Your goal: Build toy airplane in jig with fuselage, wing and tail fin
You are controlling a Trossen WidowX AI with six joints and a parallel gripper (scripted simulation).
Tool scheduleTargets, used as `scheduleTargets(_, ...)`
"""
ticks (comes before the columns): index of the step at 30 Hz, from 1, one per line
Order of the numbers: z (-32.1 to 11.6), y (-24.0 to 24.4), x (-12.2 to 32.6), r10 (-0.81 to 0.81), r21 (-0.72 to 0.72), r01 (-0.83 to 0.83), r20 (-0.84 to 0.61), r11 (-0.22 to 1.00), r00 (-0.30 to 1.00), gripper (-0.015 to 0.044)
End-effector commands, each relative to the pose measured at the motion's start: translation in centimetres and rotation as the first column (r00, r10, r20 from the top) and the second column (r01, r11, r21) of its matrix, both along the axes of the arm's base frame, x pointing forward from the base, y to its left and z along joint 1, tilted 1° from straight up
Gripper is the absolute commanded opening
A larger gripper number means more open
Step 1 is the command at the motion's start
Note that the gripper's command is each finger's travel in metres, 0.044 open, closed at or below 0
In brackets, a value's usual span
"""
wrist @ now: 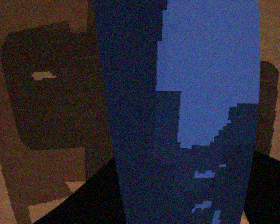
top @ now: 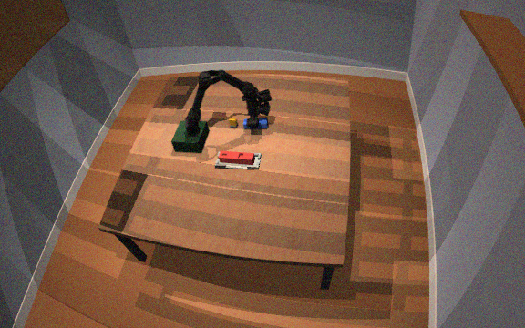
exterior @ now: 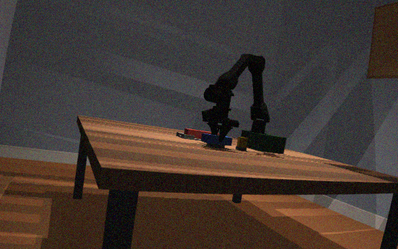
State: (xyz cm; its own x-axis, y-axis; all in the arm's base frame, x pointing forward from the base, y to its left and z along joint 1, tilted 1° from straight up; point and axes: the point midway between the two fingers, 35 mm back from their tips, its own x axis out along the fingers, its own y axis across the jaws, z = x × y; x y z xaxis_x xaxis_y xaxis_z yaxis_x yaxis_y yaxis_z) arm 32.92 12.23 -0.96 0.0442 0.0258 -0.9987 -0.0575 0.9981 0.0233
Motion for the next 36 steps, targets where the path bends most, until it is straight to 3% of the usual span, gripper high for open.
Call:
scheduleTargets(1, -0.1, -0.1, 0.0, -0.005, -0.003, 0.005, 0.000, 1.000, 1.000, 0.0164)
scheduleTargets(8, 0.8, -0.1, 0.6, -0.025, 0.011, 0.024, 0.025, 1.000, 0.999, 0.0000)
scheduleTargets(36, 8.7, -0.1, 0.5, -0.018, 0.006, 0.018, 0.017, 1.000, 1.000, 0.0000)
